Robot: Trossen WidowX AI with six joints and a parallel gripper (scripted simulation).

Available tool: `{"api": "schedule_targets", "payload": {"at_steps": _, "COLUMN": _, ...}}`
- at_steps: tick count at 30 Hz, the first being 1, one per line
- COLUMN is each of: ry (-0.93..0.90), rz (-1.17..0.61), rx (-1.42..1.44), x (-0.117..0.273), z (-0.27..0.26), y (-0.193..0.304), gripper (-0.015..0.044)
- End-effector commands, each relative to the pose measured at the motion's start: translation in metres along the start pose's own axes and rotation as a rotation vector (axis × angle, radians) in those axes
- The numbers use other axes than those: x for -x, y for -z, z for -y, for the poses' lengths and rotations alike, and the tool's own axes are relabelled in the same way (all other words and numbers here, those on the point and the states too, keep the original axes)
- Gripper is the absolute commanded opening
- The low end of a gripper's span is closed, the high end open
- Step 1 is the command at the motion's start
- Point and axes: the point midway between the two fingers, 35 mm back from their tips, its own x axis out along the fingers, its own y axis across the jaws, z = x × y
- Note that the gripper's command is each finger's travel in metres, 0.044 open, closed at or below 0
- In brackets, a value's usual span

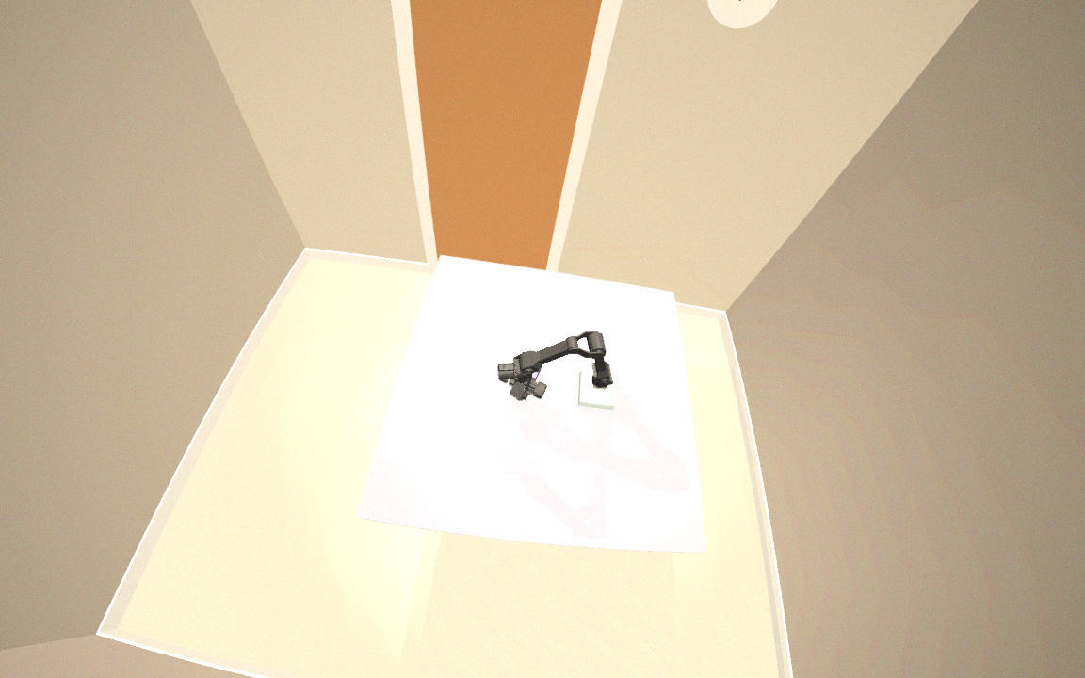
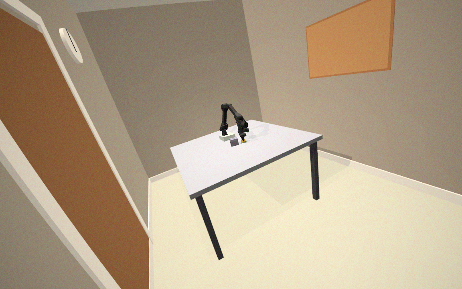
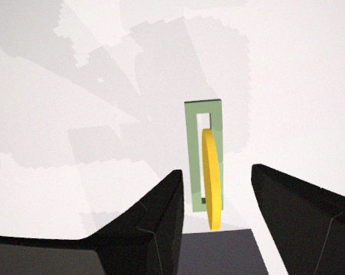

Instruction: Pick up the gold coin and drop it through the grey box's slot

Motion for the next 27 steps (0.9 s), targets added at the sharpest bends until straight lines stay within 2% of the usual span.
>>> {"api": "schedule_targets", "payload": {"at_steps": 1, "ry": -0.008, "rz": -0.001, "rx": -0.004, "x": -0.0071, "z": -0.0025, "y": 0.0009, "gripper": 0.0161}}
{"api": "schedule_targets", "payload": {"at_steps": 8, "ry": -0.008, "rz": -0.001, "rx": -0.004, "x": -0.0156, "z": -0.0033, "y": 0.0014, "gripper": 0.0161}}
{"api": "schedule_targets", "payload": {"at_steps": 13, "ry": -0.008, "rz": -0.001, "rx": -0.004, "x": -0.0156, "z": -0.0033, "y": 0.0014, "gripper": 0.0029}}
{"api": "schedule_targets", "payload": {"at_steps": 17, "ry": -0.008, "rz": -0.001, "rx": -0.004, "x": -0.0156, "z": -0.0033, "y": 0.0014, "gripper": 0.0003}}
{"api": "schedule_targets", "payload": {"at_steps": 27, "ry": -0.008, "rz": -0.001, "rx": -0.004, "x": -0.0096, "z": -0.0023, "y": 0.0010, "gripper": 0.0000}}
